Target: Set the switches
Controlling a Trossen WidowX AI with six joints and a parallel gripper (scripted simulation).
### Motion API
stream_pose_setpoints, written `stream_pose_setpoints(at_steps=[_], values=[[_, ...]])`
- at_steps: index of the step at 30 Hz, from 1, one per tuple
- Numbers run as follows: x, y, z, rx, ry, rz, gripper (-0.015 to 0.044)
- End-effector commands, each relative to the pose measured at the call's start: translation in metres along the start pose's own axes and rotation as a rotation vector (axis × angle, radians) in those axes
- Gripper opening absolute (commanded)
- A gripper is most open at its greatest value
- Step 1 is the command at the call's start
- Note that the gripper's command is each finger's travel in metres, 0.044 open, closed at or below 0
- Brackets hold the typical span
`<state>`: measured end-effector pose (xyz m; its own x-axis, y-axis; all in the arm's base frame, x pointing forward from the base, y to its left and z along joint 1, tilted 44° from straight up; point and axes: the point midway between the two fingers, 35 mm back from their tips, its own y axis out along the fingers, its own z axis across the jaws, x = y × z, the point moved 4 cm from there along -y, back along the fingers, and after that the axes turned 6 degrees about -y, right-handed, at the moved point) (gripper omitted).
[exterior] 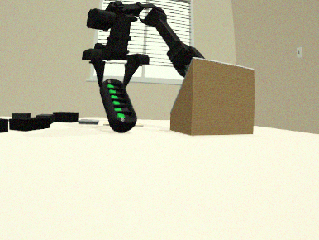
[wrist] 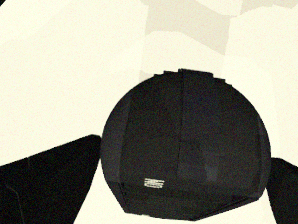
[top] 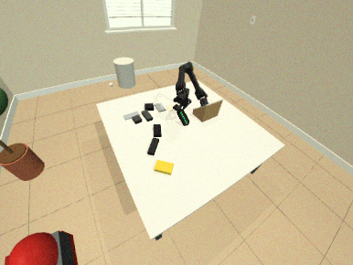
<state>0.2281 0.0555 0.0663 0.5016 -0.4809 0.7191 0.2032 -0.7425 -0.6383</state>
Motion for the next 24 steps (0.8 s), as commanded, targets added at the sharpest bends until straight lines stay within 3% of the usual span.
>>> stream_pose_setpoints(at_steps=[1, 24], values=[[-0.003, -0.003, 0.001, 0.006, -0.001, -0.002, 0.0337], [-0.019, -0.011, 0.003, 0.002, -0.001, -0.035, 0.0336]])
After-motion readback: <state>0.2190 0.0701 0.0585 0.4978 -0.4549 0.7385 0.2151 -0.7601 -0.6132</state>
